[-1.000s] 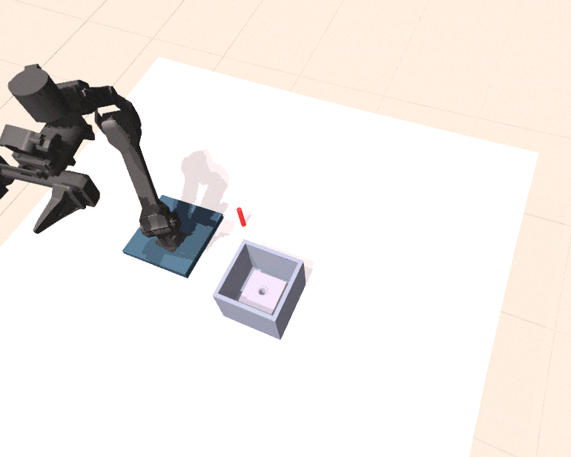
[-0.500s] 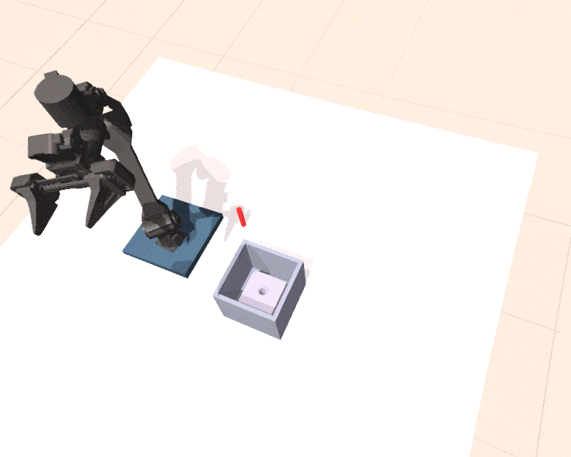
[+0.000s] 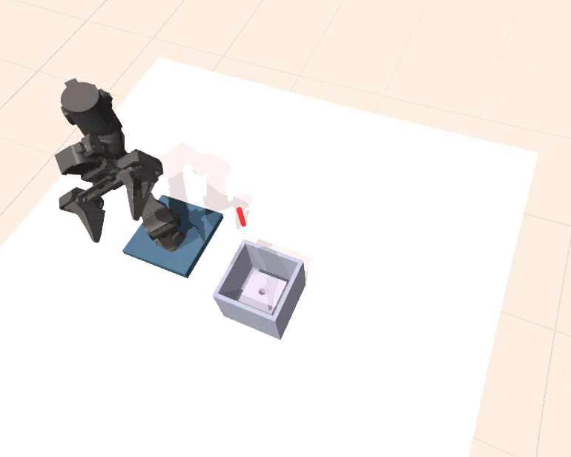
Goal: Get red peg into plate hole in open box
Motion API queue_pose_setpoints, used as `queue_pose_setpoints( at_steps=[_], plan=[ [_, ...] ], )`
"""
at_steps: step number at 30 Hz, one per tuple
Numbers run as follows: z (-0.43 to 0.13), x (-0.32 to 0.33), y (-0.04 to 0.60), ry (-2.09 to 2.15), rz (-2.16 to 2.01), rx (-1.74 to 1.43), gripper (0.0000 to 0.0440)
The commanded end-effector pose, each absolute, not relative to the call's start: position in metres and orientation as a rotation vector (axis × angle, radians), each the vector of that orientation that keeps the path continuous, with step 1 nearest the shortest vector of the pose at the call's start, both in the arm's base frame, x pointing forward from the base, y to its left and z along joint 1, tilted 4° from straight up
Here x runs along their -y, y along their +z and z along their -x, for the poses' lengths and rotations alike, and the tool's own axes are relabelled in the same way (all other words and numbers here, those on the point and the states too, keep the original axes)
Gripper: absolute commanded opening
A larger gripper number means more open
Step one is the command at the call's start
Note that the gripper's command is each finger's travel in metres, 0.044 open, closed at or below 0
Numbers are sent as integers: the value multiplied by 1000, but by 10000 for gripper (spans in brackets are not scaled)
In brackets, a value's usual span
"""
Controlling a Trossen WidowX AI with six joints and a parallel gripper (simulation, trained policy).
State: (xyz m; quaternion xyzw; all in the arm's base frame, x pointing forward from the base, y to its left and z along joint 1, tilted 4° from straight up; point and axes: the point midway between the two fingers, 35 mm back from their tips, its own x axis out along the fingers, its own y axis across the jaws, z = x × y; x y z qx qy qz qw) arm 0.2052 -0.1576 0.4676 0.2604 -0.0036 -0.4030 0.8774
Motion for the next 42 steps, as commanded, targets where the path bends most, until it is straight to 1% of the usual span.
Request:
queue_pose_setpoints(
  at_steps=[1, 21, 42],
  plan=[
    [-212, 144, 458, -782, -629, -3, 440],
    [-244, 75, 405, -564, -1013, -180, 440],
    [-250, -9, 338, -454, -1333, -544, 440]
  ],
)
